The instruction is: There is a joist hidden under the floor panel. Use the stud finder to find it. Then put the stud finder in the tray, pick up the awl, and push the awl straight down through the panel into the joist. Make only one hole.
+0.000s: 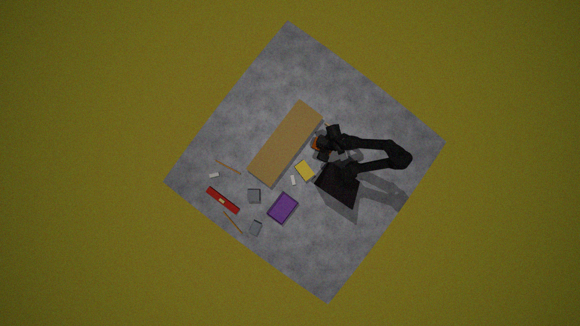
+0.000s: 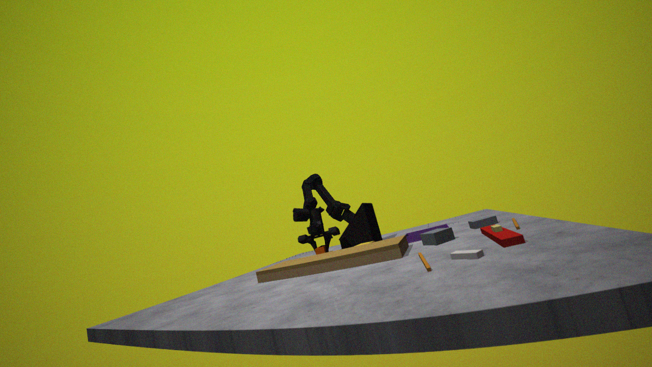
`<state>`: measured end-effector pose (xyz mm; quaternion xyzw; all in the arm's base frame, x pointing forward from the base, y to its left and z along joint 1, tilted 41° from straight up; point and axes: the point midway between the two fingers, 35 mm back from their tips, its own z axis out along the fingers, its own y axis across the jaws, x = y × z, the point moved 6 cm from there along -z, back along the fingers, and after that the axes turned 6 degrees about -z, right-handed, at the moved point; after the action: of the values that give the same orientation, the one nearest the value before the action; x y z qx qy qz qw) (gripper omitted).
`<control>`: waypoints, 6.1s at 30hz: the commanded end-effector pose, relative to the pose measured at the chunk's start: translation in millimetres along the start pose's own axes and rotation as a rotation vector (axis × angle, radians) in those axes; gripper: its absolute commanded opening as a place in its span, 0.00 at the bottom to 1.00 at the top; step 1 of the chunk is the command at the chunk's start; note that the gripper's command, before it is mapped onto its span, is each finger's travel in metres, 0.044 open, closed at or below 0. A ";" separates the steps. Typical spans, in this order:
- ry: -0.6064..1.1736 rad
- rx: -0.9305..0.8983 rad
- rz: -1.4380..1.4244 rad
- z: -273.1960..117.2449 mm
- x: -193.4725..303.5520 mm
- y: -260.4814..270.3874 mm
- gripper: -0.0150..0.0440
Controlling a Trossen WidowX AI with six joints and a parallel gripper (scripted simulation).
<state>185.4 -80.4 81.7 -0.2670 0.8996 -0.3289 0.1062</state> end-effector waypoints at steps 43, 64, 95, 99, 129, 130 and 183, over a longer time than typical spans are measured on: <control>-0.012 0.030 0.095 -101.4 -80.7 -53.8 0.25; -0.013 0.068 0.218 -80.8 -154.2 -118.6 0.25; -0.012 0.079 0.245 -26.0 -158.1 -131.9 0.25; -0.012 0.080 0.244 -18.0 -155.3 -131.8 0.25; -0.012 0.079 0.244 4.2 -158.8 -105.4 0.25; -0.012 0.079 0.244 4.4 -159.6 -103.1 0.25; -0.013 0.072 0.245 13.9 -203.1 17.7 0.25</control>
<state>353.5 28.9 68.7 -0.1509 0.9117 -0.3462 0.1616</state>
